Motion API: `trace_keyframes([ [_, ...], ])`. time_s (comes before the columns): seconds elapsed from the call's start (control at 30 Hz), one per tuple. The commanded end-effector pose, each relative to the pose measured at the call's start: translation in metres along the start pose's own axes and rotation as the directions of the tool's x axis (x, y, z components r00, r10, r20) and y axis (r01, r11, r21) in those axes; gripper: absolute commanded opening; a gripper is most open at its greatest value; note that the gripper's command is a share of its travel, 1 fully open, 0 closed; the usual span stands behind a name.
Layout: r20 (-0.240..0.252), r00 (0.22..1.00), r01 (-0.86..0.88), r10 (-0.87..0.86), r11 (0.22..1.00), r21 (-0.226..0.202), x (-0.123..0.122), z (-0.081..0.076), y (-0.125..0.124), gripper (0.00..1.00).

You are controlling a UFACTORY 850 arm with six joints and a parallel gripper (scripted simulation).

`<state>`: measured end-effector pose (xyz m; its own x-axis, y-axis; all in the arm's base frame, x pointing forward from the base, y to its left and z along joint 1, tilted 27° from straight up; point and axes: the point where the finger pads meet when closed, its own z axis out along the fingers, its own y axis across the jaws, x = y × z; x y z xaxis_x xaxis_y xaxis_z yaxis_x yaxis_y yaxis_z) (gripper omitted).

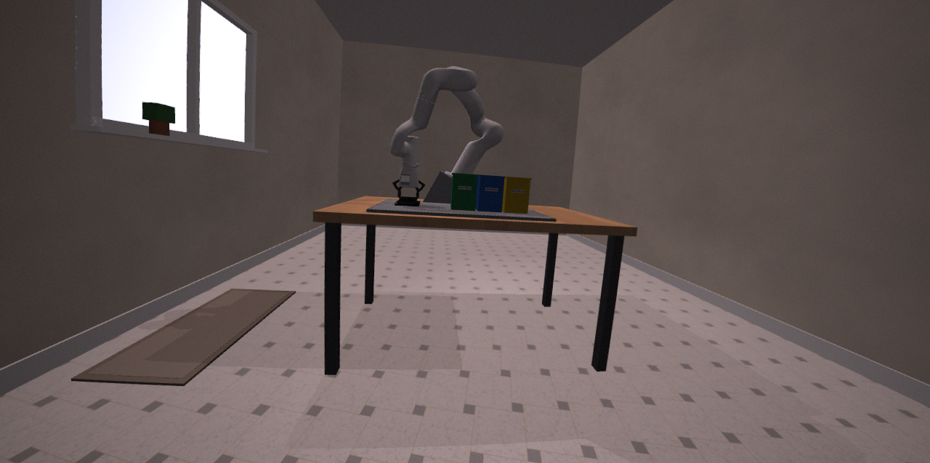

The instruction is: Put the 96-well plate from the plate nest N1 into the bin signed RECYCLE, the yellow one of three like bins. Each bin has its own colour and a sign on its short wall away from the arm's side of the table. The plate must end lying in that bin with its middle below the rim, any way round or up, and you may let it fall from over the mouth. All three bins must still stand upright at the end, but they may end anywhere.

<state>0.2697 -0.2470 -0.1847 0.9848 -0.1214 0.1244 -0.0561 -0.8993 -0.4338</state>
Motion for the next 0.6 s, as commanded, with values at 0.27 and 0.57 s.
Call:
trace_keyframes([
  [0.27, -0.001, 1.0, 0.0, 0.0, 1.0, -0.001, 0.0006, -0.0081, 0.0007, 0.0],
  [0.57, -0.001, 1.0, 0.0, 0.0, 1.0, -0.001, 0.0006, -0.0128, 0.0007, 0.0],
])
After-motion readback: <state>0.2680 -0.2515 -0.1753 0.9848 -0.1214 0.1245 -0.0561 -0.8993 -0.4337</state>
